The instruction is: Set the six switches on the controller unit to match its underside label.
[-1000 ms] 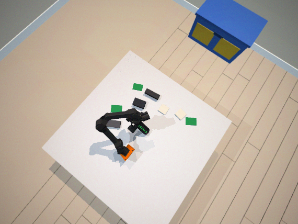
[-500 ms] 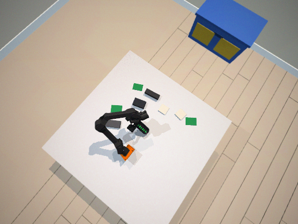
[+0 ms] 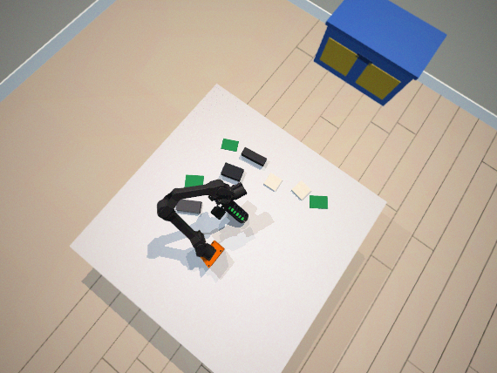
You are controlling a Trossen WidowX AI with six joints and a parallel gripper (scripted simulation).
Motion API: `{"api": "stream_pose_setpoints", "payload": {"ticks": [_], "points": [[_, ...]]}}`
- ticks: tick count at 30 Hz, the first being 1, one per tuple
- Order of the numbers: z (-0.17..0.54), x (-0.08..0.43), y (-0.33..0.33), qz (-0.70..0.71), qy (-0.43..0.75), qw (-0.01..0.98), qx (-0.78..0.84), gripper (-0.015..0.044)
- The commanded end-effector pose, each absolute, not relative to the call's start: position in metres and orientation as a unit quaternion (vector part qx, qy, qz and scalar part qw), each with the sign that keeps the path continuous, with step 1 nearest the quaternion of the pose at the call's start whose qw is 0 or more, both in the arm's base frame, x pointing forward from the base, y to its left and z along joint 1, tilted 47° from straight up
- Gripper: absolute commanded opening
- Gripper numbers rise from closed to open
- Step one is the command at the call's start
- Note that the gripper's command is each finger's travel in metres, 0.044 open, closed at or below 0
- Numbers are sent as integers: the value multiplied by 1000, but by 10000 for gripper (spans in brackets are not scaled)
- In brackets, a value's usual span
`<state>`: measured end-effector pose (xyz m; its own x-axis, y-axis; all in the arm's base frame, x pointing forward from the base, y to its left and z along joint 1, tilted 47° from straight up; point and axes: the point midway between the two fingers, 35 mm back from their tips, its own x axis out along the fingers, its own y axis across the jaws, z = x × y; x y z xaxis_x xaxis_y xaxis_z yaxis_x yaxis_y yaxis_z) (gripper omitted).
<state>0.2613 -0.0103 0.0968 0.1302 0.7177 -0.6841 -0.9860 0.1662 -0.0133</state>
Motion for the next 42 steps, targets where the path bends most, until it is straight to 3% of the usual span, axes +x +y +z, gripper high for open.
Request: {"api": "stream_pose_setpoints", "payload": {"ticks": [1,42], "points": [[98,261,-6,597,275,714,-240,335],[87,266,18,597,274,715,-240,335]]}}
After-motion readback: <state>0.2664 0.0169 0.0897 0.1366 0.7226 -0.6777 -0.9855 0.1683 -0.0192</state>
